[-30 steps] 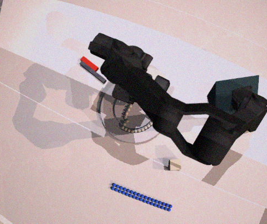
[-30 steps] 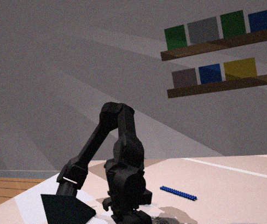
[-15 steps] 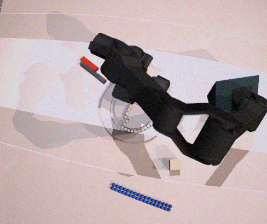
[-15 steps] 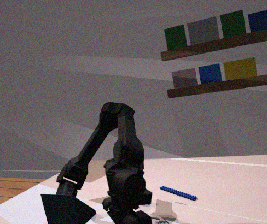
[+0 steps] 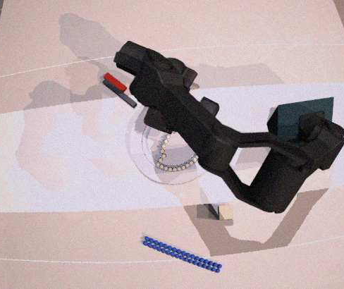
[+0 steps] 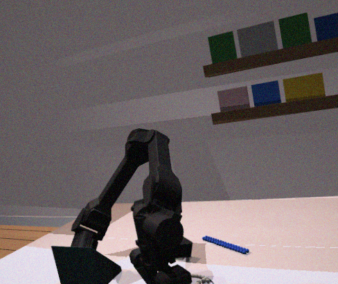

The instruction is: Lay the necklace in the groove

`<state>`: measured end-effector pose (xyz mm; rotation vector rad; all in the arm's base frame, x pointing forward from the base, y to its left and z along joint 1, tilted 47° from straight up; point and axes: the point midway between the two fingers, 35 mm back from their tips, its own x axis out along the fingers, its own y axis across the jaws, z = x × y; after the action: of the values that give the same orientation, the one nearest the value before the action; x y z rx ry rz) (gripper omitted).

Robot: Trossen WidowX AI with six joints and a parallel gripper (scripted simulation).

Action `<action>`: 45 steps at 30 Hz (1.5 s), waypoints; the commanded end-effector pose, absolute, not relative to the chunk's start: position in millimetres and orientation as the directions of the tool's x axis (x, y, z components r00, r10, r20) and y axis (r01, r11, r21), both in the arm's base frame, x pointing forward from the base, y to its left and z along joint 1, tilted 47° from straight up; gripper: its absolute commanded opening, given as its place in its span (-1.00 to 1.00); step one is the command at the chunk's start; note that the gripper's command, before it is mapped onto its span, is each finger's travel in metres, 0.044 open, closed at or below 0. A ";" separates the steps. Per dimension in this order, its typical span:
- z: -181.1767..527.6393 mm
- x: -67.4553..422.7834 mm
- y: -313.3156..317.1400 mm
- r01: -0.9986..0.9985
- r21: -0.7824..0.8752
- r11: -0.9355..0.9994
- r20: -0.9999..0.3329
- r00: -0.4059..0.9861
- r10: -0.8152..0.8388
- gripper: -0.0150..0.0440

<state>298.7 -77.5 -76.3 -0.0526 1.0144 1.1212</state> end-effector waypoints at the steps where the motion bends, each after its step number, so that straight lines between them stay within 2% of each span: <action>1: -76.3 298.3 -78.2 -0.765 0.430 0.479 -0.697 0.056 0.715 1.00; 14: -76.3 298.3 -78.2 -0.765 0.430 0.479 -0.697 0.056 0.715 1.00; 21: -47.4 300.3 -93.9 -0.859 0.332 0.391 -0.698 0.056 0.714 0.38; 26: -47.4 300.4 -93.5 -0.861 0.328 0.388 -0.698 0.056 0.714 -0.07; 45: -63.9 302.8 -76.9 -0.861 0.327 0.390 -0.697 0.059 0.714 -0.08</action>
<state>302.7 -80.9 -60.8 -0.2039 0.9211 1.2072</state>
